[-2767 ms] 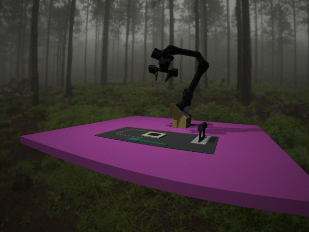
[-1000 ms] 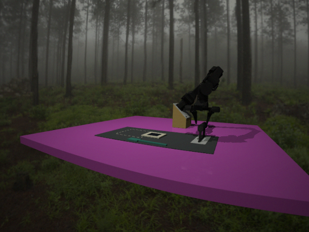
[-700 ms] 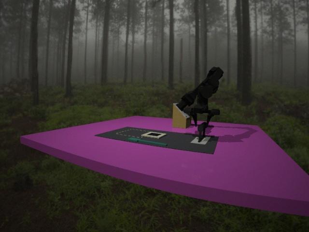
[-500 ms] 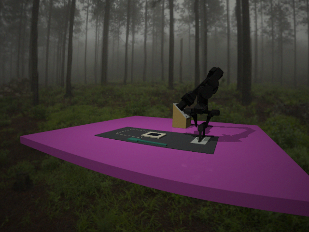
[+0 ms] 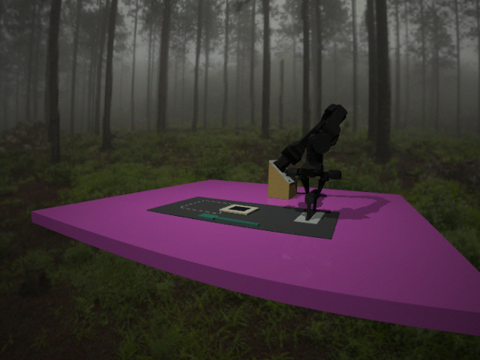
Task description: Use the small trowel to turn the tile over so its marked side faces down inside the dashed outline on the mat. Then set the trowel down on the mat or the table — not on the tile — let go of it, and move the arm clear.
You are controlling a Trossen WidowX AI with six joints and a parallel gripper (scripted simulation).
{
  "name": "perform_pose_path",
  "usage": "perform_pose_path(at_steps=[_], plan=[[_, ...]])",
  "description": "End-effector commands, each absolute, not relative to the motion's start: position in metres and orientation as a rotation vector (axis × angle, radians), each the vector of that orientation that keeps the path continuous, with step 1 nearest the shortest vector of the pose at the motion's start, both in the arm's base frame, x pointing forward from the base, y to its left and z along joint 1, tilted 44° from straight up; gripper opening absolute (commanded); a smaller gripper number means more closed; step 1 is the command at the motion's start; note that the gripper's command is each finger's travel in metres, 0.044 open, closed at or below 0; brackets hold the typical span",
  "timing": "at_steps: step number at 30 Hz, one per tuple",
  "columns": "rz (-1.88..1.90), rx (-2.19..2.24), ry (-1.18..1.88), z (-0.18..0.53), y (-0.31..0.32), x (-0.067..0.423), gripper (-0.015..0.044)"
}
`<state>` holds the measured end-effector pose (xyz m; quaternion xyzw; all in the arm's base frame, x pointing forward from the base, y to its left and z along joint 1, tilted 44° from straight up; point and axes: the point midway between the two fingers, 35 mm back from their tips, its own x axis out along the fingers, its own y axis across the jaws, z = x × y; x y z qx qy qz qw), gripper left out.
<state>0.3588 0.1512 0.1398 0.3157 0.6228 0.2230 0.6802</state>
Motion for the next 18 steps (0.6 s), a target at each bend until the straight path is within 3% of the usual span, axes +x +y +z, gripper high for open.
perform_pose_path(at_steps=[1, 18], plan=[[0.491, 0.708, 1.400, 0.1385, 0.1503, 0.3590, 0.0130], [0.692, 0.454, 1.286, 0.1385, 0.1503, 0.3590, 0.0130]])
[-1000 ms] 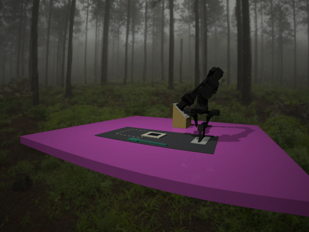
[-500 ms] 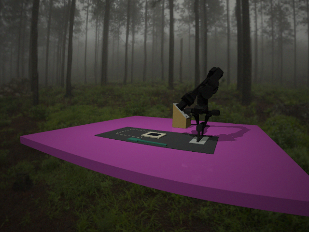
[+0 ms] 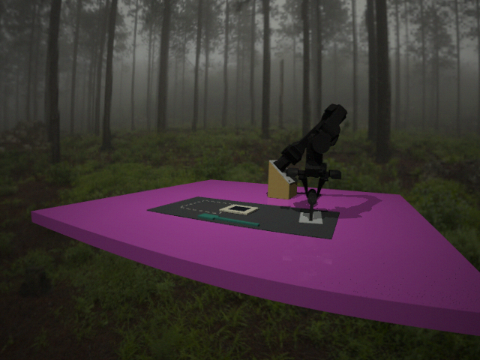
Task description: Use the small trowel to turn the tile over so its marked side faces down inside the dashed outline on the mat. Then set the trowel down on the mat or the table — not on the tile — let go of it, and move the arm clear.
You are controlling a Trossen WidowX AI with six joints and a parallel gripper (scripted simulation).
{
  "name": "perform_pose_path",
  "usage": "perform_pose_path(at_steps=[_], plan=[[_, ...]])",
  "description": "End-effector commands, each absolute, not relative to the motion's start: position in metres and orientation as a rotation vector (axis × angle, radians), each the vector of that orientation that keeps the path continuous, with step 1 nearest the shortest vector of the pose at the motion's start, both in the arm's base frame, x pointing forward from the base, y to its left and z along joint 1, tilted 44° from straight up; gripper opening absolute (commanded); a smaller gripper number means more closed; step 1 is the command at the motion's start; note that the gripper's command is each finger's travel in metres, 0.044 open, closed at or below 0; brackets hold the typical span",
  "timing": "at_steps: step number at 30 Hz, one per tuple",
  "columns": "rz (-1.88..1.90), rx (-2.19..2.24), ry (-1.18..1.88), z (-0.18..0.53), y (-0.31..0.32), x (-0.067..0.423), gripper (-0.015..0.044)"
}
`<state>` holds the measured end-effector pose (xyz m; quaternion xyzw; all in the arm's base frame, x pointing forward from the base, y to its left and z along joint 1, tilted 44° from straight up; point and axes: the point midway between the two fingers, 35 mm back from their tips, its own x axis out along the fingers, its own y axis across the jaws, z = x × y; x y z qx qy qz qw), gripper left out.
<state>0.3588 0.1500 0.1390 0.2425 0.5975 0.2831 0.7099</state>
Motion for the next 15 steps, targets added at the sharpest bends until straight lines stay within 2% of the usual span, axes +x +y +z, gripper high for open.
perform_pose_path(at_steps=[1, 15], plan=[[0.710, 0.430, 1.274, 0.1385, 0.1503, 0.3590, 0.0130], [0.945, 0.097, 1.094, 0.1385, 0.1503, 0.3590, 0.0130]])
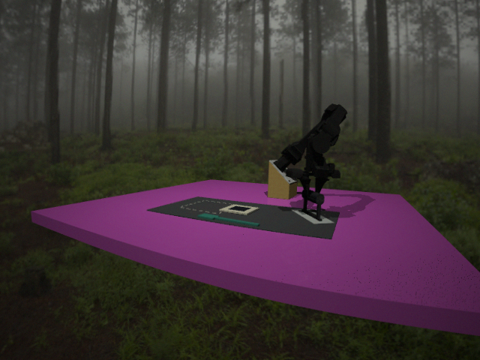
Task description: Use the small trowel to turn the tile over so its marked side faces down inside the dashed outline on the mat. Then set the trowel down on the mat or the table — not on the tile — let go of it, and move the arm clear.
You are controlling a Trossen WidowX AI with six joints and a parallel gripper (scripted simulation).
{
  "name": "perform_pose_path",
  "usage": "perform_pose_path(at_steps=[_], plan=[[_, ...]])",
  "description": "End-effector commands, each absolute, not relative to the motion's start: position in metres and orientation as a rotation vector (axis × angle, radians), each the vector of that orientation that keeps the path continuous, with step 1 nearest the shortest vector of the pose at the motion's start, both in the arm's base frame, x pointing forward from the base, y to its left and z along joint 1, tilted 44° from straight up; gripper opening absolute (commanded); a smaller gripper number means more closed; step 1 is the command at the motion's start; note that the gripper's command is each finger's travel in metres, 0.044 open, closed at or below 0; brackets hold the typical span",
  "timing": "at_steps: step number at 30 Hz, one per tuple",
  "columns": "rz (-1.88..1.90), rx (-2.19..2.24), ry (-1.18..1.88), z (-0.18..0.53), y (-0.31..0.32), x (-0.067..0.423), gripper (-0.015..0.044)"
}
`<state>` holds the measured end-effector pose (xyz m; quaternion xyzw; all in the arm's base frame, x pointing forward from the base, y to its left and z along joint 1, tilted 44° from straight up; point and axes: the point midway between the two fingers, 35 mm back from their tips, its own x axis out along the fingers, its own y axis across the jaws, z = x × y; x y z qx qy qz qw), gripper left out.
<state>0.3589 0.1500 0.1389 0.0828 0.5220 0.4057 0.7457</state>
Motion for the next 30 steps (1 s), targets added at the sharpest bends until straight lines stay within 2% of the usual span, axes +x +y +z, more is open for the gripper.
perform_pose_path(at_steps=[1, 15, 22, 27, 30], plan=[[0.960, 0.073, 1.080, 0.1385, 0.1503, 0.3590, 0.0130], [1.160, -0.257, 0.869, 0.1385, 0.1504, 0.3590, 0.0130], [1.169, -0.272, 0.858, 0.1385, 0.1504, 0.3590, 0.0130], [1.169, -0.272, 0.858, 0.1385, 0.1504, 0.3590, 0.0261], [1.169, -0.272, 0.858, 0.1385, 0.1504, 0.3590, 0.0270]])
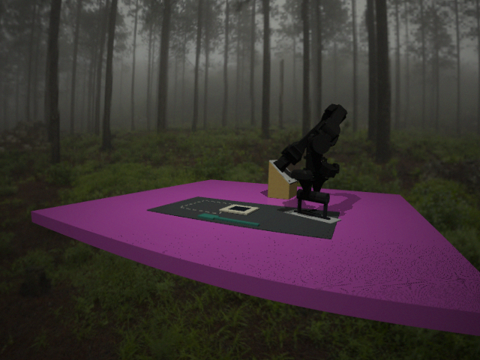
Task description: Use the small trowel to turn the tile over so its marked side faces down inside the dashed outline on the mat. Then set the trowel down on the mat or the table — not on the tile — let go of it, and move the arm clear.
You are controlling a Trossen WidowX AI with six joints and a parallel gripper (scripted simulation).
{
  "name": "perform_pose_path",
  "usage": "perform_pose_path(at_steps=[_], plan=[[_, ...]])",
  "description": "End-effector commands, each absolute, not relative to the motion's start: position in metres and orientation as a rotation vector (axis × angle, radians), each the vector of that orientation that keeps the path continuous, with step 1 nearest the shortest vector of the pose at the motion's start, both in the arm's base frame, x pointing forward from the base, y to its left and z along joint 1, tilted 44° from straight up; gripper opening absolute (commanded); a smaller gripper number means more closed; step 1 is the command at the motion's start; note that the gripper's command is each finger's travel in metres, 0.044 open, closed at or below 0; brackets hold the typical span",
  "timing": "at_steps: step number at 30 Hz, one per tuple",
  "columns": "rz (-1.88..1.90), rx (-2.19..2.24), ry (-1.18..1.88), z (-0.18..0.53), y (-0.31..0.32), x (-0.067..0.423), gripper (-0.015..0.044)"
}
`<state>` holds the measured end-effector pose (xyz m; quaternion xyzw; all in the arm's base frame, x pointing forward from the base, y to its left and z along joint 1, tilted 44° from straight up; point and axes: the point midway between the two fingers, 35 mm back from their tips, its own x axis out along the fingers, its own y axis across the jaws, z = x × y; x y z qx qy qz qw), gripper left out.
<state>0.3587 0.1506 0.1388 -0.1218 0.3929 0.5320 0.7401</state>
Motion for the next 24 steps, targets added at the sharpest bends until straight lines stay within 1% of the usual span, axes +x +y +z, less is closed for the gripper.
perform_pose_path(at_steps=[1, 16, 21, 24], plan=[[1.169, -0.272, 0.858, 0.138, 0.150, 0.359, 0.0270], [1.169, -0.272, 0.858, 0.138, 0.150, 0.359, 0.0270], [1.178, -0.287, 0.846, 0.169, 0.122, 0.351, 0.0270], [1.178, -0.288, 0.845, 0.171, 0.120, 0.350, 0.0270]])
